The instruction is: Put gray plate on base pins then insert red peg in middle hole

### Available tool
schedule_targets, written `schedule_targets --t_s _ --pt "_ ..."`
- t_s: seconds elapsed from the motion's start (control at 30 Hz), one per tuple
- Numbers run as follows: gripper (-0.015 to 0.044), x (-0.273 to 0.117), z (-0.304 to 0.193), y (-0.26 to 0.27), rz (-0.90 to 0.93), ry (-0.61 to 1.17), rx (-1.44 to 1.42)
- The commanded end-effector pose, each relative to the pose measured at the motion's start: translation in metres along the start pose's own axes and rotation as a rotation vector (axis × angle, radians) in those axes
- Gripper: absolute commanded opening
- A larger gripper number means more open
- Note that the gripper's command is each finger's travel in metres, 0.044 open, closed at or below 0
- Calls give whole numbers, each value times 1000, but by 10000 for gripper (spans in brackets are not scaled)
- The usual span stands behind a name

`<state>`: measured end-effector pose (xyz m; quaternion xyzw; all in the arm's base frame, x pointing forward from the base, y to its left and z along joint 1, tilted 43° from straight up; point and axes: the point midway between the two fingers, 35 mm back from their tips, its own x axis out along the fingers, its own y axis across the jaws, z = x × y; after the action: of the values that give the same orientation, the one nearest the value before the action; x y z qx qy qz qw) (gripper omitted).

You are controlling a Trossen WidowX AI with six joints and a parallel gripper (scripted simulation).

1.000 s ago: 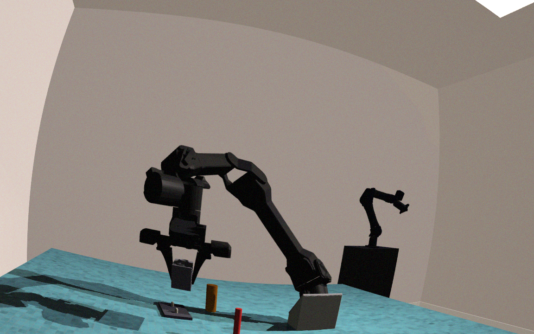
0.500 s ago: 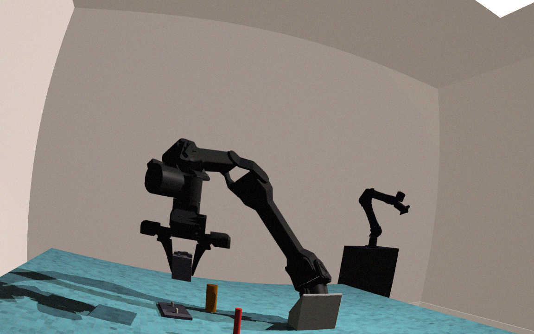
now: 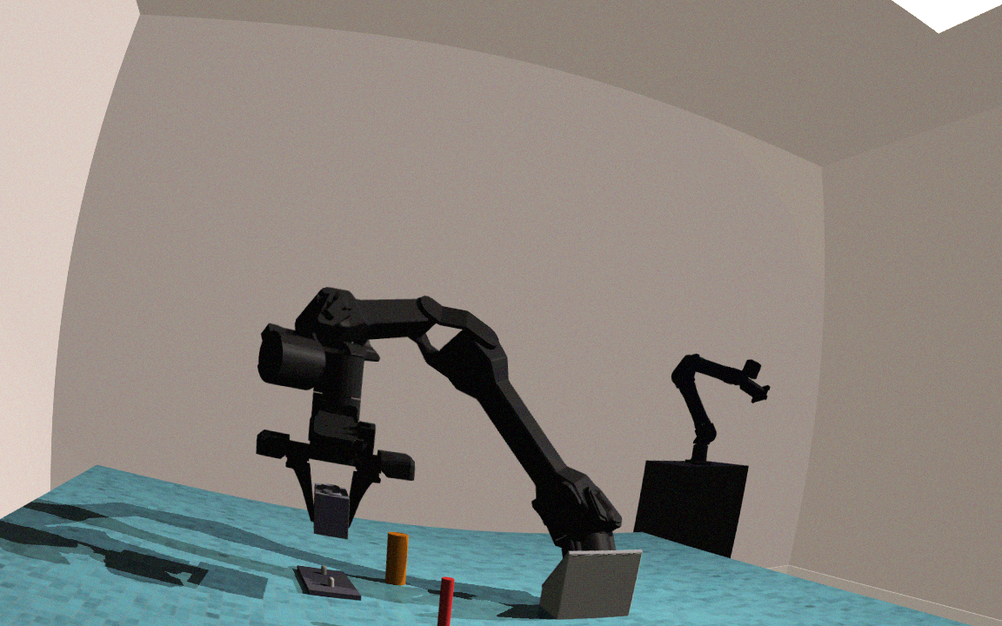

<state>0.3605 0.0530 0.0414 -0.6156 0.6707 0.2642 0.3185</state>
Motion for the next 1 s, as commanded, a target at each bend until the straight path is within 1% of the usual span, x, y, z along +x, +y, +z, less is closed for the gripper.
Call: schedule_targets --t_s 0.0,0.8,0.97 --pt "0 6 -11 -2 -3 4 -24" --pt "0 46 -80 -1 0 23 -144" --pt "0 48 -84 0 1 25 -151"
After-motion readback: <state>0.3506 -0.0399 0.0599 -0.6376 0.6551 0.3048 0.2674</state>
